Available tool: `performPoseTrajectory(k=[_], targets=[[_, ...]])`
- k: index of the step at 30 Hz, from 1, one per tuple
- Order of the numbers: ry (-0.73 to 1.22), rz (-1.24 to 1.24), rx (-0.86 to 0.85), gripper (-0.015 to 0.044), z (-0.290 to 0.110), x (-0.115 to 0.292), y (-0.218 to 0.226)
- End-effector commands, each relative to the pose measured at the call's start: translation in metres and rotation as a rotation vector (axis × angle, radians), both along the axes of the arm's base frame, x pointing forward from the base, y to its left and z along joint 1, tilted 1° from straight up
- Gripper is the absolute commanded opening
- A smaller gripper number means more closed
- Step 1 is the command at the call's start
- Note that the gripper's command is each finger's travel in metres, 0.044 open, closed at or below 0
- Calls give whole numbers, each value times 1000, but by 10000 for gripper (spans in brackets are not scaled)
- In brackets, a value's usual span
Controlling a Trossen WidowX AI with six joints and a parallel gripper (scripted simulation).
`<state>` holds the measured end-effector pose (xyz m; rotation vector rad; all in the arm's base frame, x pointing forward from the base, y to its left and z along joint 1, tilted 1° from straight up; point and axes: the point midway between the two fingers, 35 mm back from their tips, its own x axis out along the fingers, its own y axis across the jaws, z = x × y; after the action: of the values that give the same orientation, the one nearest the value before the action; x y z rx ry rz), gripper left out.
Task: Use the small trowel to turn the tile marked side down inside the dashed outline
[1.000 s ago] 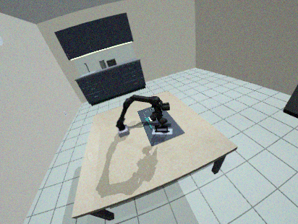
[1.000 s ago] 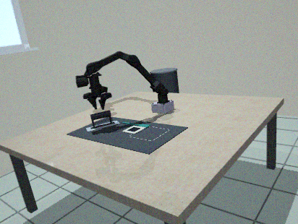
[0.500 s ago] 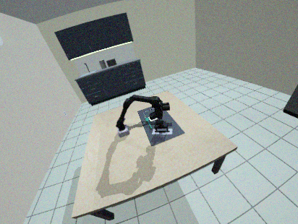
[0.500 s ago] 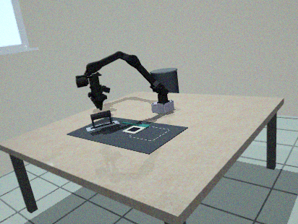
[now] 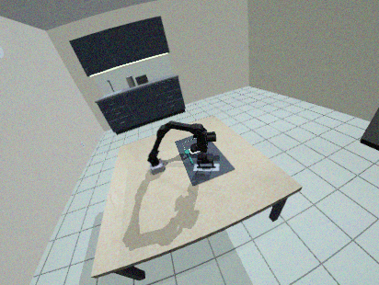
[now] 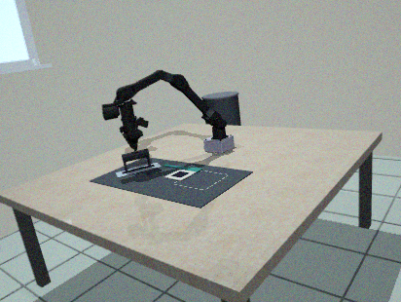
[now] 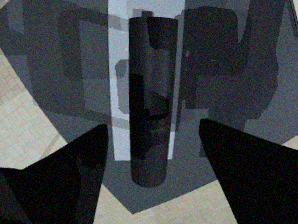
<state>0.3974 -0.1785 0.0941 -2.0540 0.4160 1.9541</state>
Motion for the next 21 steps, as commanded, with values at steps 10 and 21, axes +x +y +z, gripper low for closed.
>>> performPoseTrajectory(k=[10, 21], targets=[[3, -15, 2, 270, -22, 0, 0], [3, -22, 2, 244, -36, 0, 0]])
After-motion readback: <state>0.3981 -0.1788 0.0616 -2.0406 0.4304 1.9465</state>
